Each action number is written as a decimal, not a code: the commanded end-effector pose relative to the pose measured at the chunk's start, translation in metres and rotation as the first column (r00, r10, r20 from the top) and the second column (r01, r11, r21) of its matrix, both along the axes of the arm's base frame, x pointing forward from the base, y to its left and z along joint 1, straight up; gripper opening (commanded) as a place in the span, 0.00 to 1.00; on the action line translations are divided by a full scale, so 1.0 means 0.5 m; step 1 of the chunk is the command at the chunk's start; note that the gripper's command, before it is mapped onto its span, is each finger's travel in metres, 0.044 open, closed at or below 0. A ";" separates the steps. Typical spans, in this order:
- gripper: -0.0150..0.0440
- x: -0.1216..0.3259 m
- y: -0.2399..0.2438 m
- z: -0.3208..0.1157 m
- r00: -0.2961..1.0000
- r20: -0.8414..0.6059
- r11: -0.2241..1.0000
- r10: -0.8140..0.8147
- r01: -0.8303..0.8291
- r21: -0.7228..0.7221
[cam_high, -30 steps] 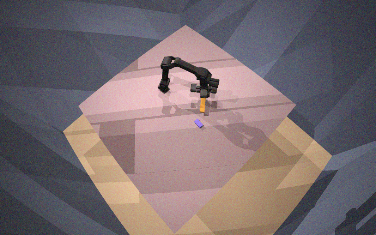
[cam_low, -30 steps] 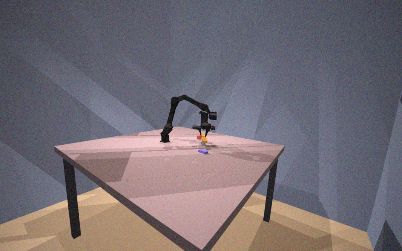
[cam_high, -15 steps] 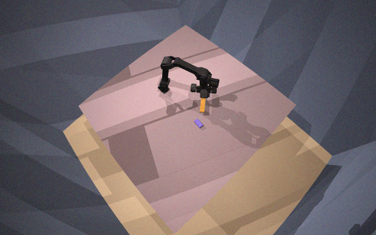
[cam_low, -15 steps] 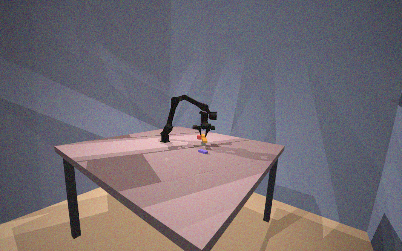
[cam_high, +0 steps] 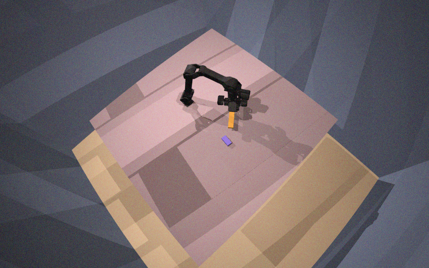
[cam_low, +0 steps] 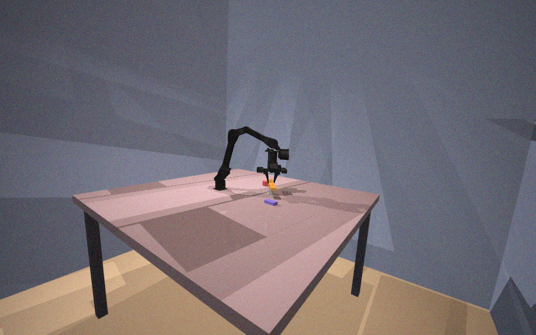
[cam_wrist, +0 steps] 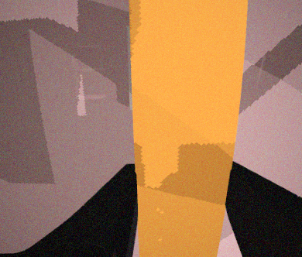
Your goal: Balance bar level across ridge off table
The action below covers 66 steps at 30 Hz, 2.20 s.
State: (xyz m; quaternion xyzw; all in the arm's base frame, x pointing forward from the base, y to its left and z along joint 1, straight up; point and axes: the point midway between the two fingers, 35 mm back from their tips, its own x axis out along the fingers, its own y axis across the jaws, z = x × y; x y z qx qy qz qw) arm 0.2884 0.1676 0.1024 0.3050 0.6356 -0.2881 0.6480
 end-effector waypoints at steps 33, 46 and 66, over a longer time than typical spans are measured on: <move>0.25 0.000 0.000 0.000 1.000 0.000 1.000 0.000 0.000 0.000; 0.43 0.000 0.000 0.000 1.000 0.000 1.000 0.000 0.000 0.000; 0.54 0.000 0.000 0.000 1.000 0.000 1.000 0.000 0.000 0.000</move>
